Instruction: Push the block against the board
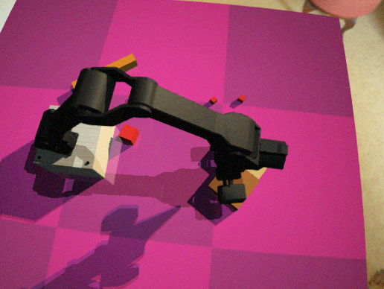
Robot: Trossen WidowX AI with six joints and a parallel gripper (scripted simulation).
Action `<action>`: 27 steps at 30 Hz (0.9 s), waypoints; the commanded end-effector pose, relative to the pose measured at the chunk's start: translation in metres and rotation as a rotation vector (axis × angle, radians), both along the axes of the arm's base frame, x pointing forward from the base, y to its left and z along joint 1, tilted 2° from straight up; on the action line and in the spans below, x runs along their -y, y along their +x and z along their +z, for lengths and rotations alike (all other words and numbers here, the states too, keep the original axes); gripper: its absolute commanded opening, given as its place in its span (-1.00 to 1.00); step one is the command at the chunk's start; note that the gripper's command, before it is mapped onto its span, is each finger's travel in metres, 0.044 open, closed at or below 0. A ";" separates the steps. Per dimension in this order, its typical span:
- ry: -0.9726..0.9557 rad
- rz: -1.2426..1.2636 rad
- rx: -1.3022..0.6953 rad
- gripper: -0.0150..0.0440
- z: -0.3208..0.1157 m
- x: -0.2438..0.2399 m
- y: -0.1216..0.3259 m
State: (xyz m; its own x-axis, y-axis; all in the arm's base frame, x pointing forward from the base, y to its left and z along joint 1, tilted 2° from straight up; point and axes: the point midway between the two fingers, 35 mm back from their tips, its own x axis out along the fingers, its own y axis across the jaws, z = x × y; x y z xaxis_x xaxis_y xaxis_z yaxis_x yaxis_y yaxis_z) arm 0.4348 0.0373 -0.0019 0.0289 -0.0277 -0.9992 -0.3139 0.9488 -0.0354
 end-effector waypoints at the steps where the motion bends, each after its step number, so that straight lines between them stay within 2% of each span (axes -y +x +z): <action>1: 0.007 -0.119 -0.008 -0.49 -0.004 -0.017 -0.004; 27: 0.024 -0.972 0.001 -0.49 -0.008 -0.127 -0.037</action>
